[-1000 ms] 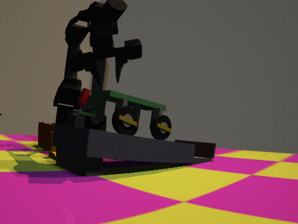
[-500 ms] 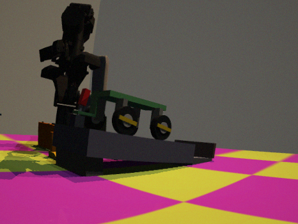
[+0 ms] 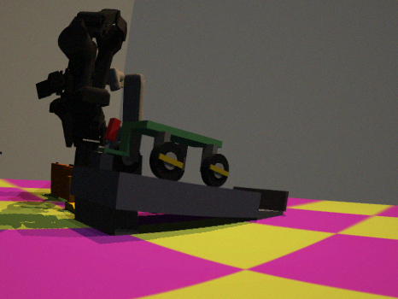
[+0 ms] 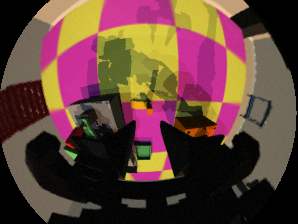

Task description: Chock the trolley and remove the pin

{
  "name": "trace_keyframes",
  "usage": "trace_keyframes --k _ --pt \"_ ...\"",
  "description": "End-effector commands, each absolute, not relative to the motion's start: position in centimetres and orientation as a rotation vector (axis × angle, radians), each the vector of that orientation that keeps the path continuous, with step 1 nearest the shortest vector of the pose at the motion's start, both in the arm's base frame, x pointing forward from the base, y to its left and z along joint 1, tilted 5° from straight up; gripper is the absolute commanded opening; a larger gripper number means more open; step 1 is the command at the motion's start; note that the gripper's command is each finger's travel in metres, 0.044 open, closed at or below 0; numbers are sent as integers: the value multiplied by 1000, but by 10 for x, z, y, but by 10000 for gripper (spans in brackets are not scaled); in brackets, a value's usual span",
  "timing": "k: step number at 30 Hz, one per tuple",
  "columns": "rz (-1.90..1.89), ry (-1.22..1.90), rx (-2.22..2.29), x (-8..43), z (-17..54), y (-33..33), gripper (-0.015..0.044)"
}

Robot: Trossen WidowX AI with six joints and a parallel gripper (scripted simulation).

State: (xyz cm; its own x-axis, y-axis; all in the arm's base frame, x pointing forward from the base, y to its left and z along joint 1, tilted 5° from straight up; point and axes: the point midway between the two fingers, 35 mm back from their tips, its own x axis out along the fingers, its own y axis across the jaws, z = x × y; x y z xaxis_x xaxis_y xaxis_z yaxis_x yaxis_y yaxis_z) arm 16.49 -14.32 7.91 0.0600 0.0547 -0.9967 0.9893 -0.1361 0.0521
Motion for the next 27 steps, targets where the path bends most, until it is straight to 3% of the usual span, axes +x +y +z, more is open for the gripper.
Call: trace_keyframes --k 1,27 --pt "-1249 1161 1384 163 64 -140 190" --pt "-1249 1162 1384 163 19 -136 190"
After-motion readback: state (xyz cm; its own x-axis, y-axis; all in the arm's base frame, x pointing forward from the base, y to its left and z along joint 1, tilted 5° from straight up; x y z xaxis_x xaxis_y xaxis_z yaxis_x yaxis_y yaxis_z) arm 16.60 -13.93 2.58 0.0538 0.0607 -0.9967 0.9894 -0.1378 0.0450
